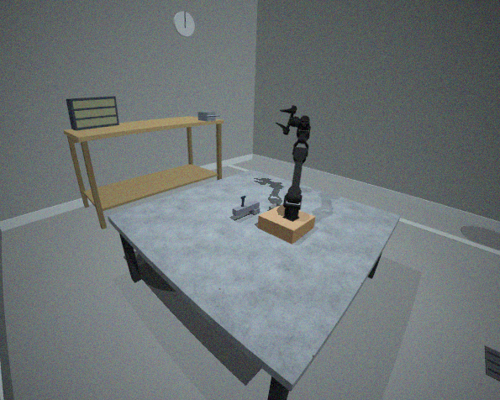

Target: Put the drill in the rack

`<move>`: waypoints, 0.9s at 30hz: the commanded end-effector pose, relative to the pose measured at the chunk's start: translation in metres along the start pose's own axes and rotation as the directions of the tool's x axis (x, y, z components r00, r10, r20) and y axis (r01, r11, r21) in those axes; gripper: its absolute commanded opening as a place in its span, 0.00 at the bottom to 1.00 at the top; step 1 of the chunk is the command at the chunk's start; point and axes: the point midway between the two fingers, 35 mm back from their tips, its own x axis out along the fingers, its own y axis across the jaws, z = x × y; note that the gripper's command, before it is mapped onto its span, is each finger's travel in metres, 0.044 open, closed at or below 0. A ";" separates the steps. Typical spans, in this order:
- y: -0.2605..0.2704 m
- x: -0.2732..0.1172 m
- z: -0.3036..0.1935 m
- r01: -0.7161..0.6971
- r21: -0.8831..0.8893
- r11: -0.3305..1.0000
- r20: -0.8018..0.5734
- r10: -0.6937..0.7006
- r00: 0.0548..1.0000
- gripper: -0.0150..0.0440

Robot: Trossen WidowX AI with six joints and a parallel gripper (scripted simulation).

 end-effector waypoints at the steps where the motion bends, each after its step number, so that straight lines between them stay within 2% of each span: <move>1: 0.000 0.000 0.000 0.000 0.000 1.000 0.000 0.000 1.000 0.89; 9: 0.000 0.002 0.000 -0.003 0.001 1.000 -0.002 0.003 1.000 0.53; 15: -0.008 0.061 -0.004 -0.091 0.030 0.995 -0.017 0.092 0.996 0.26; 21: -0.039 0.125 -0.010 -0.115 0.060 0.992 0.038 0.112 0.993 0.25; 27: -0.096 0.181 -0.025 -0.030 0.070 0.997 0.122 0.021 0.992 0.25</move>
